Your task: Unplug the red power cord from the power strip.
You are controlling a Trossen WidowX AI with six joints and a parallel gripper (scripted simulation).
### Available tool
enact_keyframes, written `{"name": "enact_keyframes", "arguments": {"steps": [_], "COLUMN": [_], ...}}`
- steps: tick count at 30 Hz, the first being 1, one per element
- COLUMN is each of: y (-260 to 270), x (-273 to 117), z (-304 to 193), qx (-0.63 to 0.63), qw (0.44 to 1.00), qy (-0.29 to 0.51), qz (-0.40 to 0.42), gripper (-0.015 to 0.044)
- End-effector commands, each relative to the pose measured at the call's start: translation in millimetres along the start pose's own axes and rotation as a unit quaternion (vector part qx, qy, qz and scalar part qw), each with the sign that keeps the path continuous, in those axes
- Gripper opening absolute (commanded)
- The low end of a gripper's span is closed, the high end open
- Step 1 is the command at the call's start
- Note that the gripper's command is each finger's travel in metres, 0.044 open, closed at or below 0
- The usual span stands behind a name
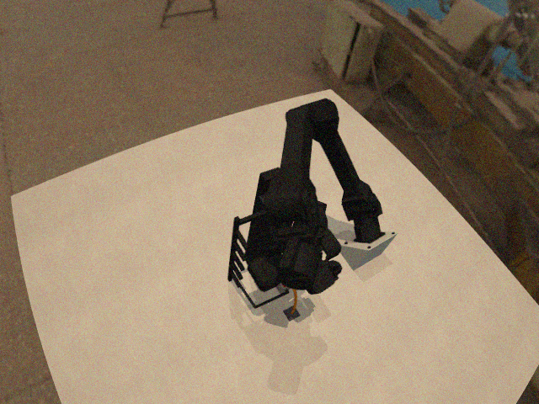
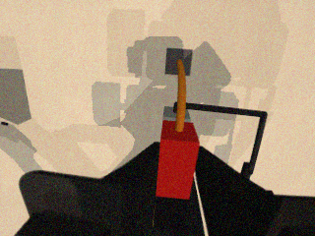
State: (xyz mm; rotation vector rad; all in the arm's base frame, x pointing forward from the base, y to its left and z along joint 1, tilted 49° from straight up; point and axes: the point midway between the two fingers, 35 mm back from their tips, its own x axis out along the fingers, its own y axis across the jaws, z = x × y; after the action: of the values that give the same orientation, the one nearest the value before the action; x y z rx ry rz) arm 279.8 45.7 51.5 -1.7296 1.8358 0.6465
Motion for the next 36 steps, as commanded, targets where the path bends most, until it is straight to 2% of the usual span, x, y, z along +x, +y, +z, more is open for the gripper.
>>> {"name": "enact_keyframes", "arguments": {"steps": [1,36], "y": [-0.7,-0.9], "x": [-0.5,-7.2], "z": [2.4,58.4], "qx": [0.001,-0.001], "qw": [1.000,1.000], "qy": [0.000,-0.001], "qz": [-0.001,-0.002], "gripper": [0.0000,0.0000]}}
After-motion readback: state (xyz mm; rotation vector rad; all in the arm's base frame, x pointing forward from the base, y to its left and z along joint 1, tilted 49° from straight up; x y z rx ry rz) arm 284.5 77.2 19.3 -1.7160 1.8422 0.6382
